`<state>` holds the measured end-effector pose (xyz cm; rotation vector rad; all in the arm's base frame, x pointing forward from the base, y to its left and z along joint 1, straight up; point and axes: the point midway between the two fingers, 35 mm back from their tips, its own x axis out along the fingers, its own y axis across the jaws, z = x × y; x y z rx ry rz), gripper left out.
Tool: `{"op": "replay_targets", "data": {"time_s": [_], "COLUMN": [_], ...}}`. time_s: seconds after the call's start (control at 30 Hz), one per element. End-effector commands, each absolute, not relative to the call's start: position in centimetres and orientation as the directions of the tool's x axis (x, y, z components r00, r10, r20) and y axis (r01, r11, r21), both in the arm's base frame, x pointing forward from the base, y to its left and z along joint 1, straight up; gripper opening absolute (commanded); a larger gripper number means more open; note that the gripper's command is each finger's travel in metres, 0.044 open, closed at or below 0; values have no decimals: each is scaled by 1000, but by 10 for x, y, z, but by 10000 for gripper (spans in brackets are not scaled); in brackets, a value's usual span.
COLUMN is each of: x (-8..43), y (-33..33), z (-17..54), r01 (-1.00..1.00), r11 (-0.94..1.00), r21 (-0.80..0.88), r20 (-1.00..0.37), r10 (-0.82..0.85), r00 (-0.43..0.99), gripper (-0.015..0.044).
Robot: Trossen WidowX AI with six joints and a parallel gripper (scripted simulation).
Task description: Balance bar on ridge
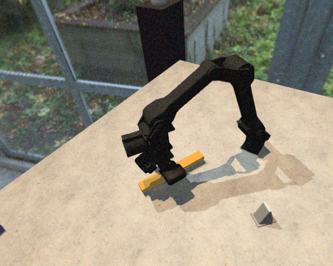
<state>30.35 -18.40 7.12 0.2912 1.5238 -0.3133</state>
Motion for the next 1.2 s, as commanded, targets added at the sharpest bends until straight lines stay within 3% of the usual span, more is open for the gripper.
{"op": "replay_targets", "data": {"time_s": [0.0, 1.17], "x": [305, 300], "y": [-184, -178], "z": [84, 166], "r01": [376, 376], "r11": [927, 927], "r21": [-8, -5], "r20": [-999, -999], "r10": [-21, -18], "r00": [29, 30], "gripper": [0, 0]}}
